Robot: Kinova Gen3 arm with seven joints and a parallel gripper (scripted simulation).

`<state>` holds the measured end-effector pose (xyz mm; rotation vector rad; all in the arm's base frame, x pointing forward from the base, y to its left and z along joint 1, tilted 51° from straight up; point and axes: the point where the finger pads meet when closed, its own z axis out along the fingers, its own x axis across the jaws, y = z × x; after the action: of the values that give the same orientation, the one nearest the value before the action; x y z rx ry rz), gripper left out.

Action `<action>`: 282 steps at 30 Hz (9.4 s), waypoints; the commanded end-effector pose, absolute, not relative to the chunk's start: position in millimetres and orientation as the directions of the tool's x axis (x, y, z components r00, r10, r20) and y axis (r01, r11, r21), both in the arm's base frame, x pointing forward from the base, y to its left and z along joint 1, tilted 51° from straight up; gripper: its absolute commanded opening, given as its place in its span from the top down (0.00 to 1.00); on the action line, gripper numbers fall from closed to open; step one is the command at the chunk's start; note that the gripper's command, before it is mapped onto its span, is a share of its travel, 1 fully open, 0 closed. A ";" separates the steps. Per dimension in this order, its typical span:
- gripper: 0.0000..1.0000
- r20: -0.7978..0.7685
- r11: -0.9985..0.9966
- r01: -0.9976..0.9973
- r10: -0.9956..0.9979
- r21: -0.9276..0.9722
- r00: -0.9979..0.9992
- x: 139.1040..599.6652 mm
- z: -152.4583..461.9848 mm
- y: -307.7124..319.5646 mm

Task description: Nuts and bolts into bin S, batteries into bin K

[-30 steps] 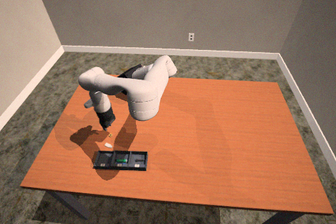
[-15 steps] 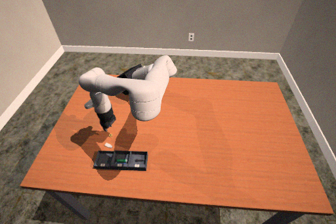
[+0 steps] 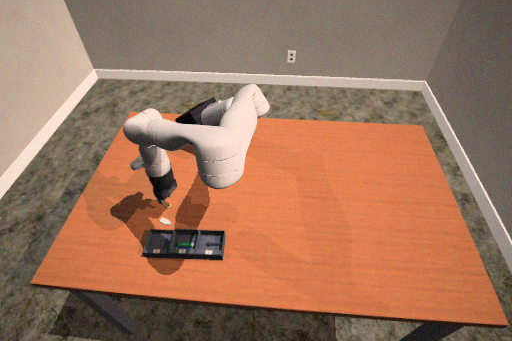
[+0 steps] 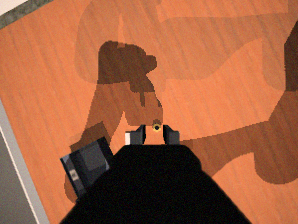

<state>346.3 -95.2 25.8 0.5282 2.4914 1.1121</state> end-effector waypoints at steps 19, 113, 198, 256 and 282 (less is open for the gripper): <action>0.36 -0.158 0.615 0.190 0.466 0.765 -0.870 358.1 1.6 -68.2; 0.66 -0.158 0.615 0.190 0.466 0.765 -0.871 337.7 31.8 -99.4; 0.66 -0.476 0.756 -0.208 0.152 0.620 -0.866 441.1 194.3 34.0; 0.36 -0.476 0.756 -0.208 0.152 0.620 -0.866 427.9 209.2 15.8; 0.00 -0.476 0.756 -0.208 0.152 0.620 -0.866 397.7 251.2 -26.9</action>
<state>397.8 -18.3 243.4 -0.0484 2.4544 0.9599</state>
